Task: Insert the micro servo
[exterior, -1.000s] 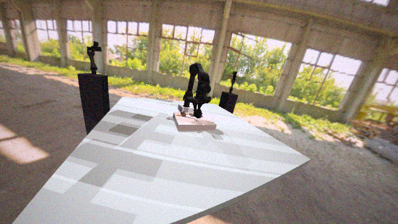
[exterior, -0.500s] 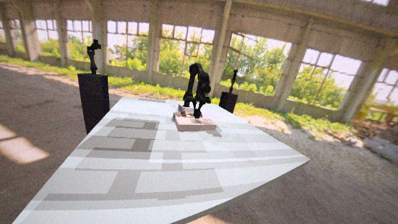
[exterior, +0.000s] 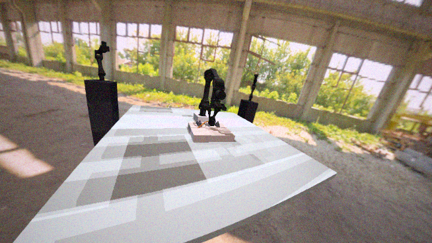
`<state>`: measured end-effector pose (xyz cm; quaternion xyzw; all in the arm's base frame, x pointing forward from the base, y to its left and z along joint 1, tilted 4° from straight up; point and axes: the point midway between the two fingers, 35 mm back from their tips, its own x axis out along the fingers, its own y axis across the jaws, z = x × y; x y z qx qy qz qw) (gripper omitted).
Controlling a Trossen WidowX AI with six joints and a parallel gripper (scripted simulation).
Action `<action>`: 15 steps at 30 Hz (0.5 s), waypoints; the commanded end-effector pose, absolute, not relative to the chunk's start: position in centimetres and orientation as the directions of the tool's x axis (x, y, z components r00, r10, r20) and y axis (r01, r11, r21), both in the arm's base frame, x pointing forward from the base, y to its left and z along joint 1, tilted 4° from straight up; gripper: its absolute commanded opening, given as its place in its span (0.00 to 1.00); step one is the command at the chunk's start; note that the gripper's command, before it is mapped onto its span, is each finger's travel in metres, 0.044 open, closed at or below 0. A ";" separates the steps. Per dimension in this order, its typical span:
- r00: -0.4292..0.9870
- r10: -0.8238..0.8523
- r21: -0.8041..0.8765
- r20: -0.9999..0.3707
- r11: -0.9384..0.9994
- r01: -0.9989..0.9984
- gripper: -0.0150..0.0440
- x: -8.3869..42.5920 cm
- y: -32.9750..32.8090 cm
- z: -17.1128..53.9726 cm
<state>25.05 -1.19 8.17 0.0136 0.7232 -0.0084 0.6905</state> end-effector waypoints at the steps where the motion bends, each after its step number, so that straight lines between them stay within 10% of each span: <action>1: -0.044 0.011 0.010 -0.999 0.999 0.038 0.25 23.2 -1.1 8.3; 15: -0.049 0.012 0.010 -0.999 0.999 0.038 0.25 18.4 -0.9 8.5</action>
